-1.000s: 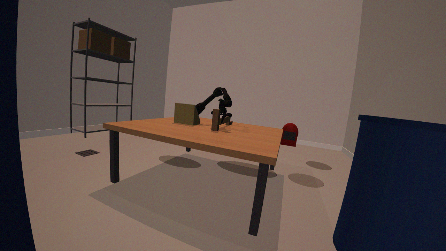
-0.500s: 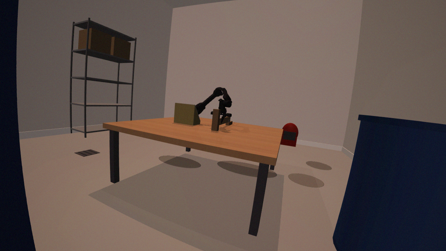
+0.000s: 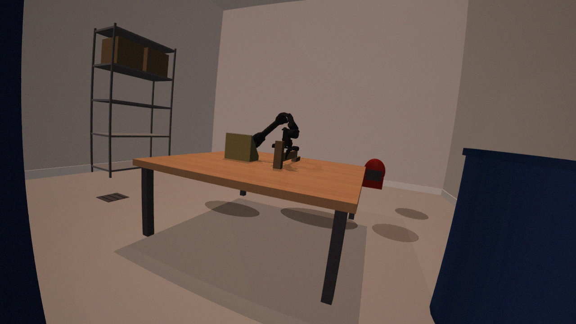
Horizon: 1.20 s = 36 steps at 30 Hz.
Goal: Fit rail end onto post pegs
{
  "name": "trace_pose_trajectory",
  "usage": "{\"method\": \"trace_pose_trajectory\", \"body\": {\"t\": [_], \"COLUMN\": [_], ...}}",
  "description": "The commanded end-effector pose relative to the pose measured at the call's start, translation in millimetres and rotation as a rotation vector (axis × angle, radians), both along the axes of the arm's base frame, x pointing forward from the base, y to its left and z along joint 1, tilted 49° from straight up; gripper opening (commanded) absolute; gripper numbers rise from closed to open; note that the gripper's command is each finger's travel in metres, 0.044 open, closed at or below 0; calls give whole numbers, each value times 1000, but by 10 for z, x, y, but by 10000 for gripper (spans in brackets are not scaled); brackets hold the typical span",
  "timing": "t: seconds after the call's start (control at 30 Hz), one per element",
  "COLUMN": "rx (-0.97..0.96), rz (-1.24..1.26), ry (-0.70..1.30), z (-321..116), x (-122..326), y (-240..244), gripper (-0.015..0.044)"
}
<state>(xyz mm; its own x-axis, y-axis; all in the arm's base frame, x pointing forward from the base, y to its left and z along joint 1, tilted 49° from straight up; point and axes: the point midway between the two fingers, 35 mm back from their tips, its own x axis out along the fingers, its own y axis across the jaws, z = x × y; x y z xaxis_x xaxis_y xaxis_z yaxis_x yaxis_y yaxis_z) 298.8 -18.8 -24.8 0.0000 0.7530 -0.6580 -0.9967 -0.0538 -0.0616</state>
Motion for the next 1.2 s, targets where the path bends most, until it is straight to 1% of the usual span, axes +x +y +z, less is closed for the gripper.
{"method": "trace_pose_trajectory", "body": {"t": [0.0, 1.17], "rx": [-3, -4], "rz": [-8, -8], "ry": [-8, -9], "z": [-1, -80], "x": [21, 30], "y": [-53, -124], "gripper": [0, 0]}}
